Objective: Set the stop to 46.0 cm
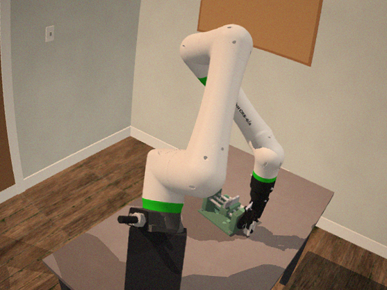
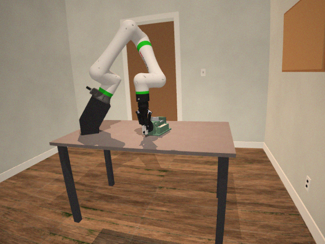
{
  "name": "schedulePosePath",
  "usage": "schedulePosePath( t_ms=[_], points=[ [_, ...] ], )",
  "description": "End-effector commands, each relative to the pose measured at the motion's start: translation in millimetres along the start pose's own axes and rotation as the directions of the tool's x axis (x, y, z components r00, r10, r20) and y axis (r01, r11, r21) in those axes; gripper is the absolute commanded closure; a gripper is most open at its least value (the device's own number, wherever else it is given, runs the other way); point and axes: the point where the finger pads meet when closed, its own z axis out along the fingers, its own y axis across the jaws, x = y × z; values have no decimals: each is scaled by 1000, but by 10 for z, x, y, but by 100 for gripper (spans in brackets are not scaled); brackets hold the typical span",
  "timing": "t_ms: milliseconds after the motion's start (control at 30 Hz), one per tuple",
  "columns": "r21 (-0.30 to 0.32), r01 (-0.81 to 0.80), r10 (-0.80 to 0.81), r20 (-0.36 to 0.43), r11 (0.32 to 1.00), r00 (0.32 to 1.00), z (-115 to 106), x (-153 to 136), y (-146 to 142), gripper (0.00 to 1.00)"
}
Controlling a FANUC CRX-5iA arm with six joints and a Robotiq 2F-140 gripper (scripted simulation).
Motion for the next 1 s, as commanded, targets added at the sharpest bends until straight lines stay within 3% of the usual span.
schedulePosePath(
  t_ms=[0,967],
  points=[
    [1,0,0,0,1000,1000,0,2,-13,96],
    [1,0,0,0,1000,1000,-7,2,-92,96]
  ],
)
